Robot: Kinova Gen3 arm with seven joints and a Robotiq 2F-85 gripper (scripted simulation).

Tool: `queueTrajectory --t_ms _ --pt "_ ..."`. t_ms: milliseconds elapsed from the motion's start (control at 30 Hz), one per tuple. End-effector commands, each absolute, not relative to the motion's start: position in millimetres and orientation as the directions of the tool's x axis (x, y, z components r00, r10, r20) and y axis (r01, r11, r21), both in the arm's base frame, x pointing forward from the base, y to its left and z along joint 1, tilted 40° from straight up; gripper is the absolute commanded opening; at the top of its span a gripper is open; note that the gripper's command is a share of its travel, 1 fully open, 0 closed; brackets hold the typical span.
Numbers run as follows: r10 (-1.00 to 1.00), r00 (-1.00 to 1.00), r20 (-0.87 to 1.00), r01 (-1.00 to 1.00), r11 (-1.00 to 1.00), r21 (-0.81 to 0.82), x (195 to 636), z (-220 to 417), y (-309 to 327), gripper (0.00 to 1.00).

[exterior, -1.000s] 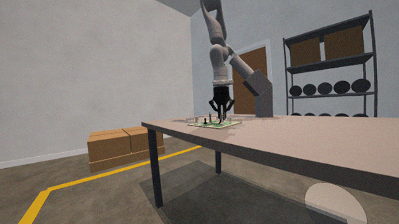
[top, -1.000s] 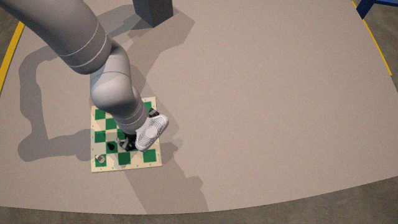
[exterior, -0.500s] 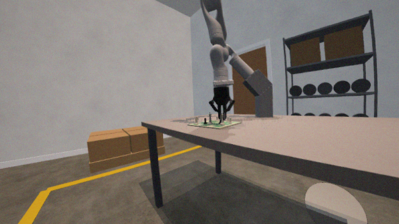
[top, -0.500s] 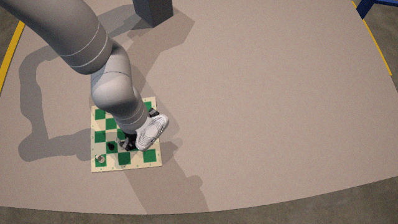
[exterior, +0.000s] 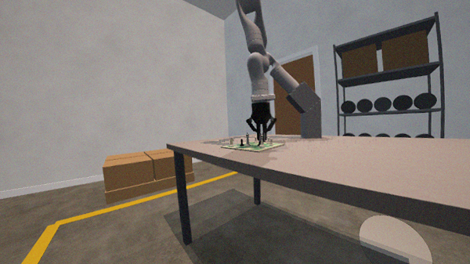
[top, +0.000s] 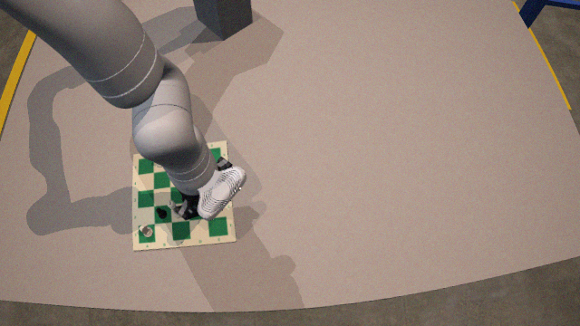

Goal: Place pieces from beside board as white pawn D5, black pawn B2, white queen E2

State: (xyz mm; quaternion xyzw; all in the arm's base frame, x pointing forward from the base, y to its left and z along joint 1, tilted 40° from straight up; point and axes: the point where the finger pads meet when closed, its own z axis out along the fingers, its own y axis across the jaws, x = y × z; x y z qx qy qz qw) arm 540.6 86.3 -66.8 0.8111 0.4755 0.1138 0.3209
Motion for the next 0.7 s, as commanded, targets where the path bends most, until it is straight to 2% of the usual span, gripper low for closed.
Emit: queueTrajectory --t_ms 0,667 --pt "0.845 0.521 -0.119 0.698 -0.342 0.629 540.8 -66.3 87.2 0.0" --pt "0.845 0.521 -0.119 0.698 -0.342 0.629 542.0 -68.3 86.1 0.0"
